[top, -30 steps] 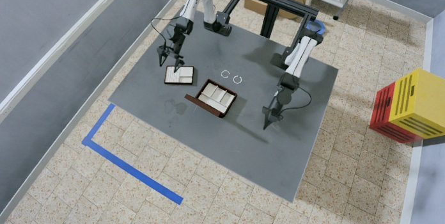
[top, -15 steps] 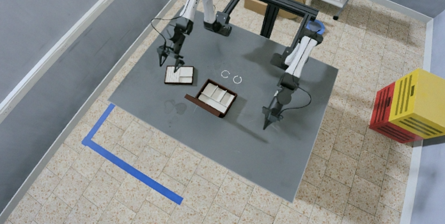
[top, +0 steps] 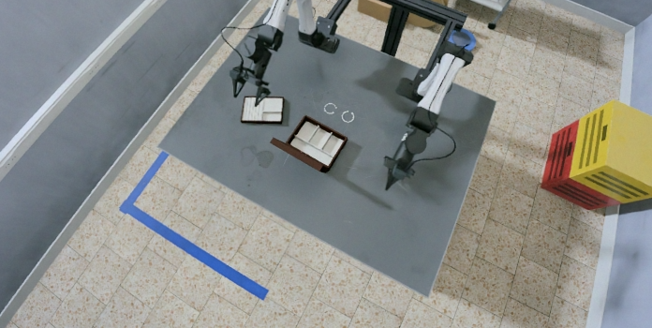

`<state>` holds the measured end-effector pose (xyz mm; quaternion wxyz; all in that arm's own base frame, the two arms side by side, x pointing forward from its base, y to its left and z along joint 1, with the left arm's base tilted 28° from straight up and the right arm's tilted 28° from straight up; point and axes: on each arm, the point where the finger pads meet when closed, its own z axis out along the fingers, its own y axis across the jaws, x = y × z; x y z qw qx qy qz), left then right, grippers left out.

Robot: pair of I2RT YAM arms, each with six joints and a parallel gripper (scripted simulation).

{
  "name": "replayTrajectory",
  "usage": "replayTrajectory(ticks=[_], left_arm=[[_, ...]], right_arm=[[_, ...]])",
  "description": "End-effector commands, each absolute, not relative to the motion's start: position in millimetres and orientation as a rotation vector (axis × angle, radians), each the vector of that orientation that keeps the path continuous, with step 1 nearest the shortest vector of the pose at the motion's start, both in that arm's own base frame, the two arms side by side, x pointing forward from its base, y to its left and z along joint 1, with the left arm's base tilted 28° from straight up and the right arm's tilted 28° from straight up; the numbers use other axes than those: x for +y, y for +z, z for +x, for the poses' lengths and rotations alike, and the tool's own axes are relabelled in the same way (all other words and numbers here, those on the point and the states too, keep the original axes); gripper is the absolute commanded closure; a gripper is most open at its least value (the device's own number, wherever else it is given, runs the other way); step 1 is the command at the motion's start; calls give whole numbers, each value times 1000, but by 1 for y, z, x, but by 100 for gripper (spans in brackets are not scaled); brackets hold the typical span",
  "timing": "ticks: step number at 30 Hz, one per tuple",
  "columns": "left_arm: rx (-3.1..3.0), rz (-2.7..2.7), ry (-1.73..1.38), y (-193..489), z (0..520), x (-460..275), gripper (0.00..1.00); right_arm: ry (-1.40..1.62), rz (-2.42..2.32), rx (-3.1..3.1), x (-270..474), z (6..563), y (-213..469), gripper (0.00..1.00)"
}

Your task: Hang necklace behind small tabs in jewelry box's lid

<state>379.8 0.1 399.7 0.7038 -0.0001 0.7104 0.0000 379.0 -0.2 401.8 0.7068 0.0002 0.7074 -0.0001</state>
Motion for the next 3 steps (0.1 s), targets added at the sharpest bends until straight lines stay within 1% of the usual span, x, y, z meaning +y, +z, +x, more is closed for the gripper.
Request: replayTrajectory(ticks=[1, 3], left_arm=[[1513, 6, 5, 421, 369, -2, 100], [1513, 6, 5, 421, 369, -2, 100]], right_arm=[[4, 1, 1495, 0, 366, 432, 0], [4, 1, 1495, 0, 366, 432, 0]])
